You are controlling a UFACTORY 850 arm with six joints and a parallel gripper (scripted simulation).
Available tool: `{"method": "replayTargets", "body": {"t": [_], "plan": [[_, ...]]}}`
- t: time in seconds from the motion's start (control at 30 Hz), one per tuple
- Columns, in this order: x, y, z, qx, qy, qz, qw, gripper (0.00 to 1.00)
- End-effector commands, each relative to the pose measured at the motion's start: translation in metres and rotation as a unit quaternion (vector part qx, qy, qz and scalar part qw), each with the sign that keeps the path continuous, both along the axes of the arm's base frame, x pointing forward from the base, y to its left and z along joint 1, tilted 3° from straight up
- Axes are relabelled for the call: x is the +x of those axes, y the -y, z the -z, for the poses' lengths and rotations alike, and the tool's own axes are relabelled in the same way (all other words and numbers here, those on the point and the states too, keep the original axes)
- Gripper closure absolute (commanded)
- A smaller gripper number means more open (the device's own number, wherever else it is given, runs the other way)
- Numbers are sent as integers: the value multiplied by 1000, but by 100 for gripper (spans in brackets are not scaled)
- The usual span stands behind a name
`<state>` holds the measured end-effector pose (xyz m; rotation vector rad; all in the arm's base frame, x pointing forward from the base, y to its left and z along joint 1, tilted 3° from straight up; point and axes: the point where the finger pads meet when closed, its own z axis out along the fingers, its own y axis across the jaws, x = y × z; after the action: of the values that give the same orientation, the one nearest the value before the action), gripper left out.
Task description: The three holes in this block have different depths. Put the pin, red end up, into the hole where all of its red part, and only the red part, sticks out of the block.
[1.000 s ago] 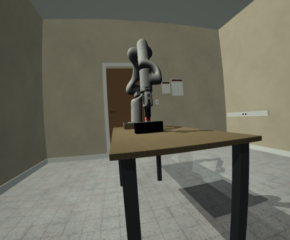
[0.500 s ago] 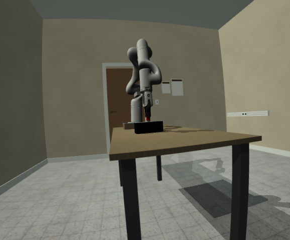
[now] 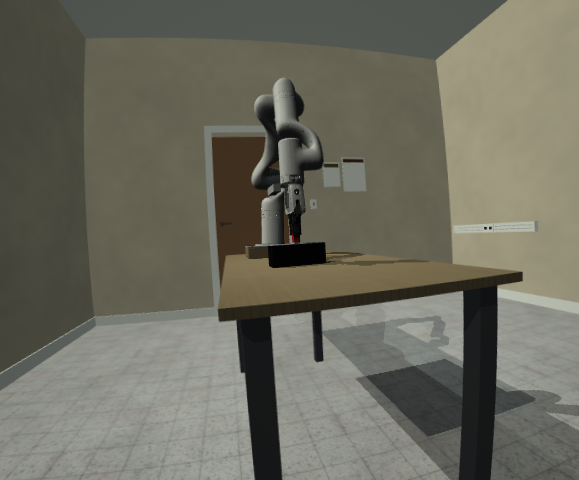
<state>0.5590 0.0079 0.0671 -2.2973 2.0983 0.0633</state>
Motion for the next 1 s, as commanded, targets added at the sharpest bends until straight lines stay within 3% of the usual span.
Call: {"method": "replayTargets", "body": {"t": [0.0, 0.97], "plan": [[0, 0, -1, 0, 1, 0, 1000, 100], [1, 1, 3, 0, 1, 0, 1000, 100]]}}
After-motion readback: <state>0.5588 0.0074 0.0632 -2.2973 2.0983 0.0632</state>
